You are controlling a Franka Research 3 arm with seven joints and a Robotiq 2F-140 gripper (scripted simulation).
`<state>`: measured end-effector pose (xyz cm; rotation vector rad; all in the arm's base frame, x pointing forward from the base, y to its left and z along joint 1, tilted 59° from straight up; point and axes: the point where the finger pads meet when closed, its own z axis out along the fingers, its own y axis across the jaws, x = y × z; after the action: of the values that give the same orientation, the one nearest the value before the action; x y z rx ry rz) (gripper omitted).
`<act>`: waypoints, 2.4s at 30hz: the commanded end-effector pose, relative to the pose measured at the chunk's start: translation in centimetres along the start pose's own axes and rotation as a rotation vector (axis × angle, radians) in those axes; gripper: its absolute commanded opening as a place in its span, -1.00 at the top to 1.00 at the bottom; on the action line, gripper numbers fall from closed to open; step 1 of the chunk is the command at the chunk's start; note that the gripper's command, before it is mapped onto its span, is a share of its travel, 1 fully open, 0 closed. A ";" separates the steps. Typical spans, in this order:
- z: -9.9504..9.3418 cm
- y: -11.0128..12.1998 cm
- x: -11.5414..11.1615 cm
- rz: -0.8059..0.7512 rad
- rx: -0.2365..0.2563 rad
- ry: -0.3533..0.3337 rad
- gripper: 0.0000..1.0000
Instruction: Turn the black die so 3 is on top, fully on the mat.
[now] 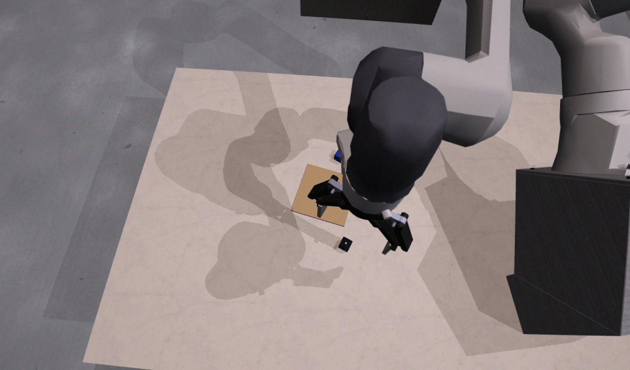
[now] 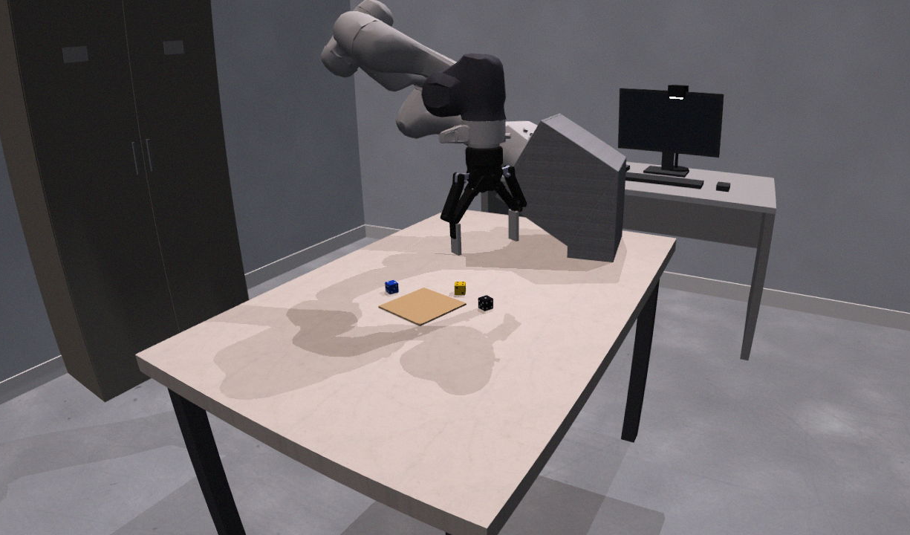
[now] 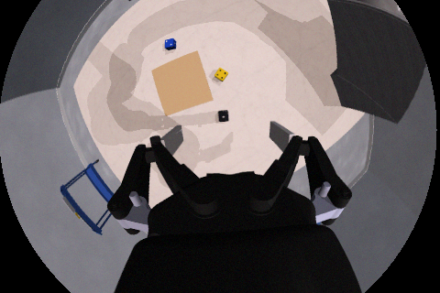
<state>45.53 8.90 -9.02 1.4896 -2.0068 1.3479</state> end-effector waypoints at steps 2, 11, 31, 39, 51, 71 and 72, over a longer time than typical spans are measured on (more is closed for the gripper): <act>0.0 -0.2 0.0 -0.037 0.003 0.000 -1.00; 0.0 -0.2 0.0 -0.037 0.003 0.000 -1.00; 0.0 -0.2 0.0 -0.115 0.003 0.001 -1.00; 0.3 -0.2 0.0 -0.340 0.003 0.002 -1.00; 0.5 -0.2 0.1 -0.548 0.003 0.002 -1.00; 0.9 -0.2 0.1 -0.894 0.003 0.004 -1.00; 1.0 -0.2 0.1 -0.912 0.003 0.004 -1.00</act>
<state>45.80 8.19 -9.42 1.9532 -1.2086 1.0015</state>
